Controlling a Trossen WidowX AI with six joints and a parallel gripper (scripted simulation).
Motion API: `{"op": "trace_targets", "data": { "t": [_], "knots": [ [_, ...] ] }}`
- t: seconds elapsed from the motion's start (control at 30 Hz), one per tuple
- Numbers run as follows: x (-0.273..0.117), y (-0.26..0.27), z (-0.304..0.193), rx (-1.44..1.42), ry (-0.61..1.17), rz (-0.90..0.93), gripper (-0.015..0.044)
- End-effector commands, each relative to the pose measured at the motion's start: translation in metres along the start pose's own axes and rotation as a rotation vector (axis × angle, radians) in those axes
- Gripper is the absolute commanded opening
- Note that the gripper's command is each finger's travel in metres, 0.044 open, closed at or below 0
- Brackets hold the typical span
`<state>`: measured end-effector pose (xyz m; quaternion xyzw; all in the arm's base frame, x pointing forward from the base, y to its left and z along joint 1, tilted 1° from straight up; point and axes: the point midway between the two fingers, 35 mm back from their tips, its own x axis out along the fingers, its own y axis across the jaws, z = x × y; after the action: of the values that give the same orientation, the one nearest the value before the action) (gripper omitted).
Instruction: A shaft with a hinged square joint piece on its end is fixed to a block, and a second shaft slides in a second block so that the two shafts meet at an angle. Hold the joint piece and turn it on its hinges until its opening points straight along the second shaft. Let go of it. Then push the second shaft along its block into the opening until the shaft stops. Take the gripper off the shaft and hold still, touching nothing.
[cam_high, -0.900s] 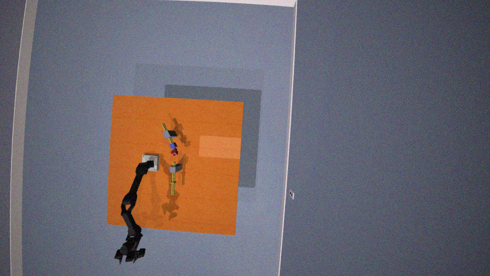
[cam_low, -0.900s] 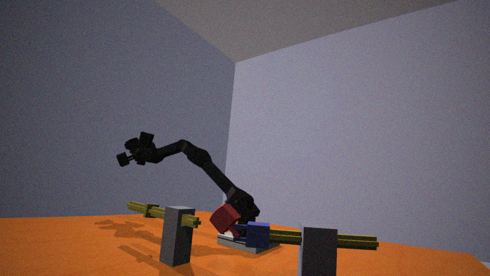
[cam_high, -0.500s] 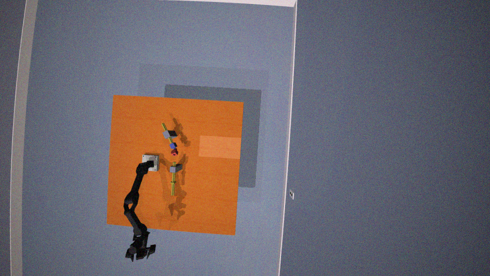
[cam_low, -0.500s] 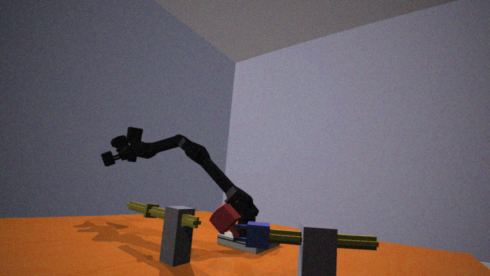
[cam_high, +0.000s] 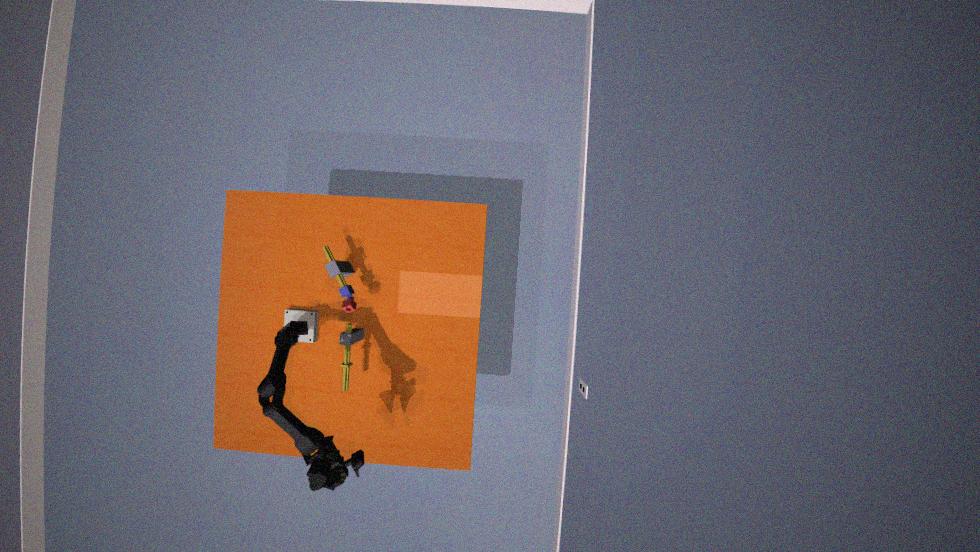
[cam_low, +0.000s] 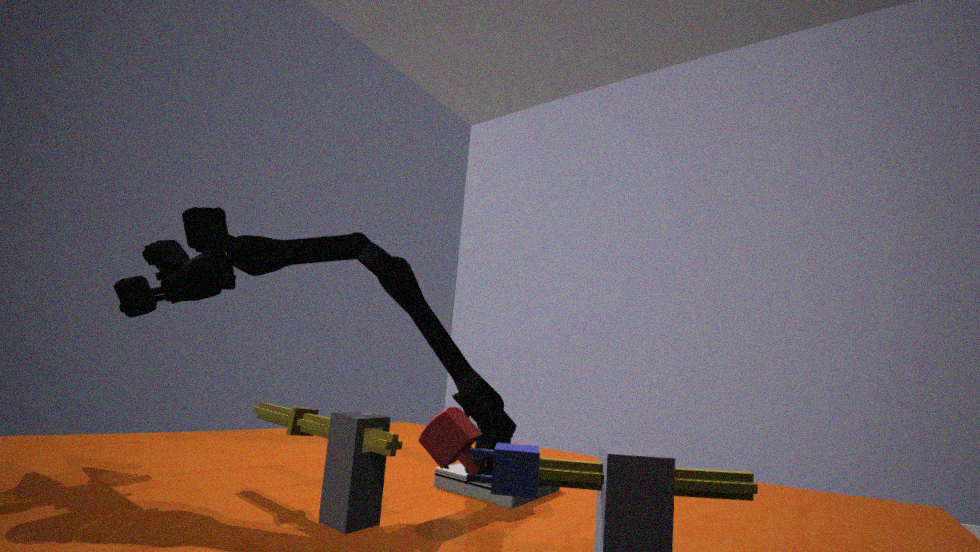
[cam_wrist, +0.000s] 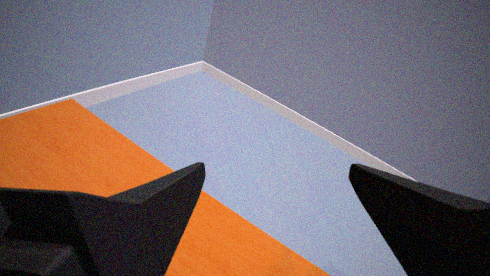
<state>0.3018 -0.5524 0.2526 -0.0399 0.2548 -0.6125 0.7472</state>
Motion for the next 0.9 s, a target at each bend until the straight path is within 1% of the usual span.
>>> {"op": "trace_targets", "data": {
  "t": [0.0, 0.2, 0.43, 0.67, 0.87],
  "knots": [
    [-0.038, 0.052, 0.004, -0.01, 0.04, 0.11, 0.044],
    [-0.112, 0.13, -0.004, -0.052, 0.13, 0.28, 0.044],
    [-0.198, 0.184, -0.025, -0.1, 0.23, 0.444, 0.044],
    [-0.305, 0.221, -0.057, -0.189, 0.352, 0.582, 0.044],
    [-0.399, 0.226, -0.095, -0.304, 0.458, 0.663, 0.044]
  ]
}}
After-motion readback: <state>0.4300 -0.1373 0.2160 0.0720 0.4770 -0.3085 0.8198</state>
